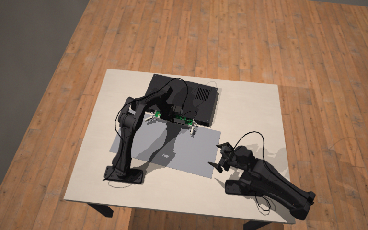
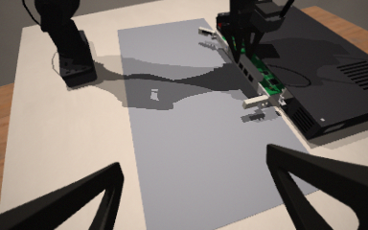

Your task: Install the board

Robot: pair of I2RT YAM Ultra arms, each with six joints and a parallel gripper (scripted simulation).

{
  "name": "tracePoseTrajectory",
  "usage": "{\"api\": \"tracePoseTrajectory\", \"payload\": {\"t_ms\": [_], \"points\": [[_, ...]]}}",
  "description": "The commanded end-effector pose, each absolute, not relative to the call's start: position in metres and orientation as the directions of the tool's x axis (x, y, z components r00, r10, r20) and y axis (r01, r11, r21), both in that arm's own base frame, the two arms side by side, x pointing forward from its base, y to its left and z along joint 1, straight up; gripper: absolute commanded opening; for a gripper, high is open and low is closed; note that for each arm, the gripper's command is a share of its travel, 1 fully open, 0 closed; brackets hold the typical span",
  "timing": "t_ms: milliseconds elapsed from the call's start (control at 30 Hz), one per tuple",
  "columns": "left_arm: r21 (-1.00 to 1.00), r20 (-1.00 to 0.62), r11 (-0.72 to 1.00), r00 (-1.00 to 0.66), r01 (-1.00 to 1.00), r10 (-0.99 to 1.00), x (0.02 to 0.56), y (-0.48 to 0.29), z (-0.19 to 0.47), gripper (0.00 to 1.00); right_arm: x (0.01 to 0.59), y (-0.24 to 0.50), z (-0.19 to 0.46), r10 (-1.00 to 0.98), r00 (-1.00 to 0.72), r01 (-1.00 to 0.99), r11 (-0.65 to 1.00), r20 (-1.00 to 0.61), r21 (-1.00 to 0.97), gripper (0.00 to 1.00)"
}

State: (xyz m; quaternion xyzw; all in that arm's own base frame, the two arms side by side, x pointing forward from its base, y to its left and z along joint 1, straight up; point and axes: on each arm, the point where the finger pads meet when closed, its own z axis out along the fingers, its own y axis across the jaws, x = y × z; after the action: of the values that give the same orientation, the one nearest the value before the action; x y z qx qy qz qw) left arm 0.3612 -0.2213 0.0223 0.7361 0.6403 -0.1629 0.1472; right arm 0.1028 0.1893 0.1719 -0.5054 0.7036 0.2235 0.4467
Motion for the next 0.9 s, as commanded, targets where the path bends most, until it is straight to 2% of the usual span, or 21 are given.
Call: {"api": "tracePoseTrajectory", "payload": {"t_ms": [0,533,633,800,867], "points": [[0.087,-0.467,-0.137,0.162,0.987,0.869,0.375,-0.228,0.050,0.32,0.103,0.190,0.176,-0.496,-0.090,-0.909,0.396,-0.864,-0.133,1.00],[0.102,-0.473,-0.133,0.166,0.986,0.865,0.367,-0.215,0.077,0.32,0.103,0.190,0.176,-0.496,-0.090,-0.909,0.396,-0.864,-0.133,1.00],[0.102,-0.473,-0.133,0.166,0.986,0.866,0.374,-0.213,0.082,0.64,0.103,0.190,0.176,-0.496,-0.090,-0.909,0.396,-0.864,-0.133,1.00],[0.112,-0.472,-0.133,0.170,0.985,0.865,0.376,-0.197,0.117,0.64,0.103,0.190,0.176,-0.496,-0.090,-0.909,0.396,-0.864,-0.133,1.00],[0.087,-0.459,-0.141,0.165,0.986,0.873,0.372,-0.196,0.106,0.64,0.103,0.190,0.176,-0.496,-0.090,-0.909,0.396,-0.864,-0.133,1.00]]}}
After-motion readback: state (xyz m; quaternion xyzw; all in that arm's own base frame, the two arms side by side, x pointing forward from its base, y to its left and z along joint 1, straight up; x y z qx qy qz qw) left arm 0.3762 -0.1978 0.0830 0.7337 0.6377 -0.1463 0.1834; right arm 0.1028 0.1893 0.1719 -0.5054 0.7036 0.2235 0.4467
